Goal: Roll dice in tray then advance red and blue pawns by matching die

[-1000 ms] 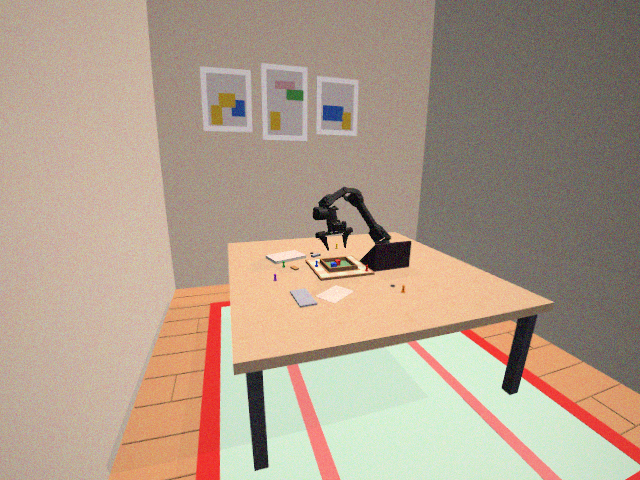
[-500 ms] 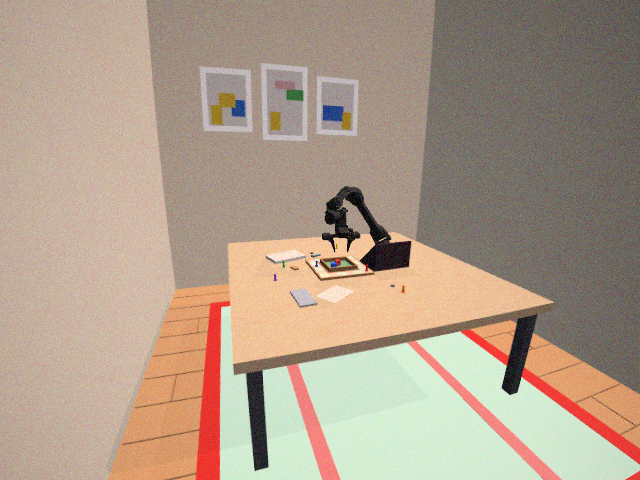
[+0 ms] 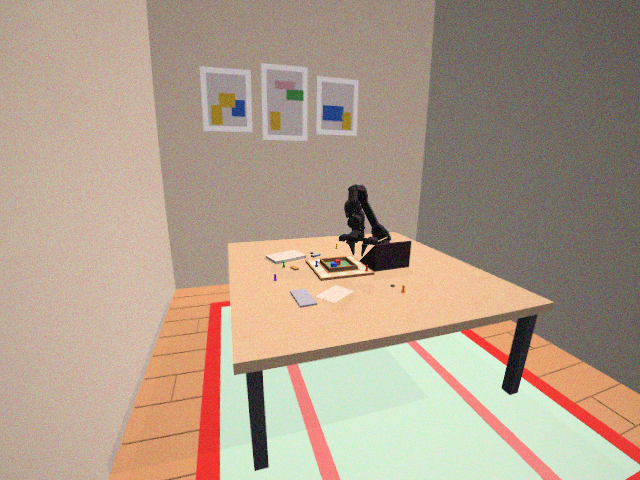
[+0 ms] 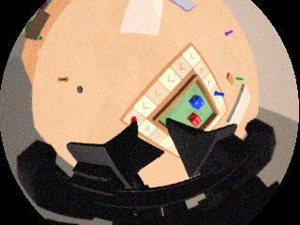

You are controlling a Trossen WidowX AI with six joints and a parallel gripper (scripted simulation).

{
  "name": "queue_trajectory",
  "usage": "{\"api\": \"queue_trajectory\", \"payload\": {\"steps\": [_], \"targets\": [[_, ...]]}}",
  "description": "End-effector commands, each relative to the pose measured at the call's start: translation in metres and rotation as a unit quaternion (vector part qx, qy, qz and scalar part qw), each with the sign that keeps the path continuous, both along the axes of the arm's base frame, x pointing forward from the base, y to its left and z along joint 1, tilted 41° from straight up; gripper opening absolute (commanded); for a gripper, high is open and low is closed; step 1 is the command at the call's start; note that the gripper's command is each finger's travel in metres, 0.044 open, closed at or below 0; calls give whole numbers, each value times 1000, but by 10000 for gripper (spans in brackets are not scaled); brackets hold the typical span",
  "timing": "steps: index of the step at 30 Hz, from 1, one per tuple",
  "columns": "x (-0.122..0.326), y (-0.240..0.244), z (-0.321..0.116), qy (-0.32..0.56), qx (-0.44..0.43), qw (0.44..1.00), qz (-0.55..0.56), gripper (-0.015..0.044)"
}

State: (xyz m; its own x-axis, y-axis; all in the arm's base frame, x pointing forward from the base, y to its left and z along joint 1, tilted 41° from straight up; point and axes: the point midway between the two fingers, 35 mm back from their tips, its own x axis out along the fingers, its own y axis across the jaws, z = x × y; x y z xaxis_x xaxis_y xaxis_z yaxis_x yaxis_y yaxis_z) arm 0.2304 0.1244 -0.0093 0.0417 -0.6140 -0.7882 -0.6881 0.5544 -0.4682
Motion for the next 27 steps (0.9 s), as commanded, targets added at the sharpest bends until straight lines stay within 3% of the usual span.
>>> {"api": "queue_trajectory", "payload": {"steps": [1, 27], "targets": [[-52, -5, -24, -116, -13, 983, -144, 200], [-50, -20, -40, -116, -13, 983, -144, 200]]}}
